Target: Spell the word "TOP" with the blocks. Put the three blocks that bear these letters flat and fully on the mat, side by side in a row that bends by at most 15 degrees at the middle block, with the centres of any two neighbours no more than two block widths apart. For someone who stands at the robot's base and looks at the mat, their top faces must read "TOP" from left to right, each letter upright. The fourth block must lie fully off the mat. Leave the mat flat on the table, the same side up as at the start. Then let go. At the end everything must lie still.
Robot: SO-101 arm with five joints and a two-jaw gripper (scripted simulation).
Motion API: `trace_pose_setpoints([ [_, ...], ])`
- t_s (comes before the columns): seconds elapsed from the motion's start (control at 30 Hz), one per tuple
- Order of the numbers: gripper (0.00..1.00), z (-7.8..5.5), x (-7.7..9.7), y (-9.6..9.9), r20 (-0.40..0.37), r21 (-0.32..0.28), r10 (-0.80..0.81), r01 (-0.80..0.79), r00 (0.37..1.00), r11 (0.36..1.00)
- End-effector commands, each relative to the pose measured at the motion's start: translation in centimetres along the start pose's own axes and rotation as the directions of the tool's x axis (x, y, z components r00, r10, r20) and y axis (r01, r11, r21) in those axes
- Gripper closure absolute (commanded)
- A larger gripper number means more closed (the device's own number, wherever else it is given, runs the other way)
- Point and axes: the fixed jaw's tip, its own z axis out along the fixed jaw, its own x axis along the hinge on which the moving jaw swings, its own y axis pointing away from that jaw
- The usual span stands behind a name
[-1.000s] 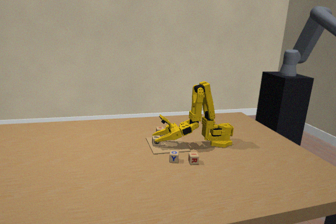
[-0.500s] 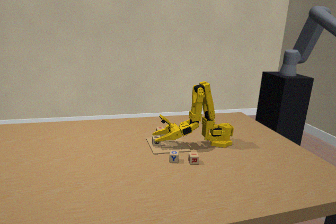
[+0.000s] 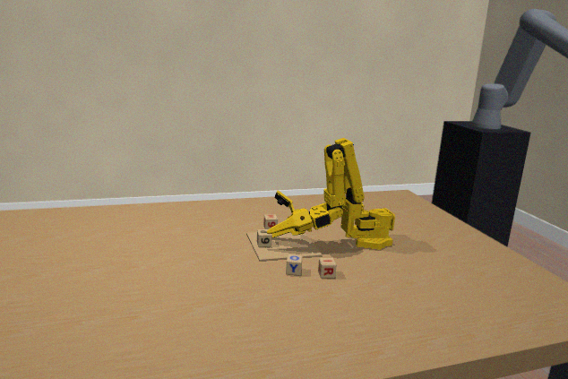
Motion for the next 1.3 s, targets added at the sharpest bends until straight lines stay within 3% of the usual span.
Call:
trace_pose_setpoints([
  [0.0, 0.64, -0.68, -0.94, 0.72, 0.042, -0.061, 0.241, -0.238, 0.97, 0.969],
  [0.17, 0.64, -1.41, -1.17, 0.84, 0.03, -0.084, 0.444, -0.44, 0.896, 0.894],
  [1.03, 0.64, -1.57, -0.93, 0.63, 0.02, -0.063, 0.442, -0.44, 0.897, 0.896],
  [1.27, 0.64, -1.58, -1.89, 1.37, 0.038, -0.102, 0.436, -0.43, 0.899, 0.897],
])
